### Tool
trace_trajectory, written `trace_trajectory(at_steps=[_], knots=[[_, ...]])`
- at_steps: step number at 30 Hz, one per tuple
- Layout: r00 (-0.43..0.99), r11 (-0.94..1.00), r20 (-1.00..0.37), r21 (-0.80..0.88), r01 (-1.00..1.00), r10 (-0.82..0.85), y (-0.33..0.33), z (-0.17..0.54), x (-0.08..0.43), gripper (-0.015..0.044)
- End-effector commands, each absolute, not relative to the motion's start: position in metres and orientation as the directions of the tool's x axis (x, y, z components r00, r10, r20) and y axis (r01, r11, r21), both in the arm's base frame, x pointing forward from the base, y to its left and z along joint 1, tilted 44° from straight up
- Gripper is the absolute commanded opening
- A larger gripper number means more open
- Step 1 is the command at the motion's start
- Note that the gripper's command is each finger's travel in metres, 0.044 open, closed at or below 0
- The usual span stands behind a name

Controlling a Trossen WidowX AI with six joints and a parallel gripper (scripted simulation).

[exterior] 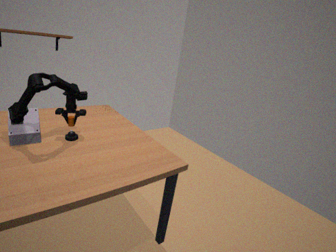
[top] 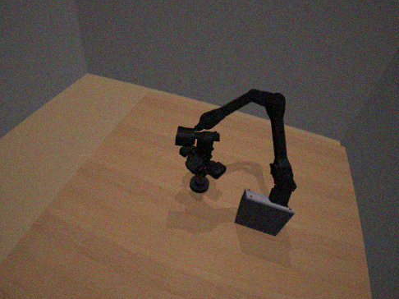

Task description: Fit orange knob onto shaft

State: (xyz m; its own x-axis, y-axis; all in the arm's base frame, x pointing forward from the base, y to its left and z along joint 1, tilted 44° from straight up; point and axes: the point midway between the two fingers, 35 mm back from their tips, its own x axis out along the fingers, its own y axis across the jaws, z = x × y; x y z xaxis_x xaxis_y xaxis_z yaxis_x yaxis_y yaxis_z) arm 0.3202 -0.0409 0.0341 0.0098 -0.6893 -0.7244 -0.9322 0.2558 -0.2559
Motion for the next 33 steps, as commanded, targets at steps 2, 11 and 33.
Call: trace_trajectory(at_steps=[2,11,33], knots=[[0.013,0.25,-0.718,-0.259,-0.933,-0.696,-0.052,0.041,0.317,0.0],[0.013,0.252,-0.718,-0.261,-0.932,-0.696,-0.062,0.031,0.317,0.0],[0.013,0.259,-0.717,-0.268,-0.928,-0.697,-0.071,0.023,0.317,0.0]])
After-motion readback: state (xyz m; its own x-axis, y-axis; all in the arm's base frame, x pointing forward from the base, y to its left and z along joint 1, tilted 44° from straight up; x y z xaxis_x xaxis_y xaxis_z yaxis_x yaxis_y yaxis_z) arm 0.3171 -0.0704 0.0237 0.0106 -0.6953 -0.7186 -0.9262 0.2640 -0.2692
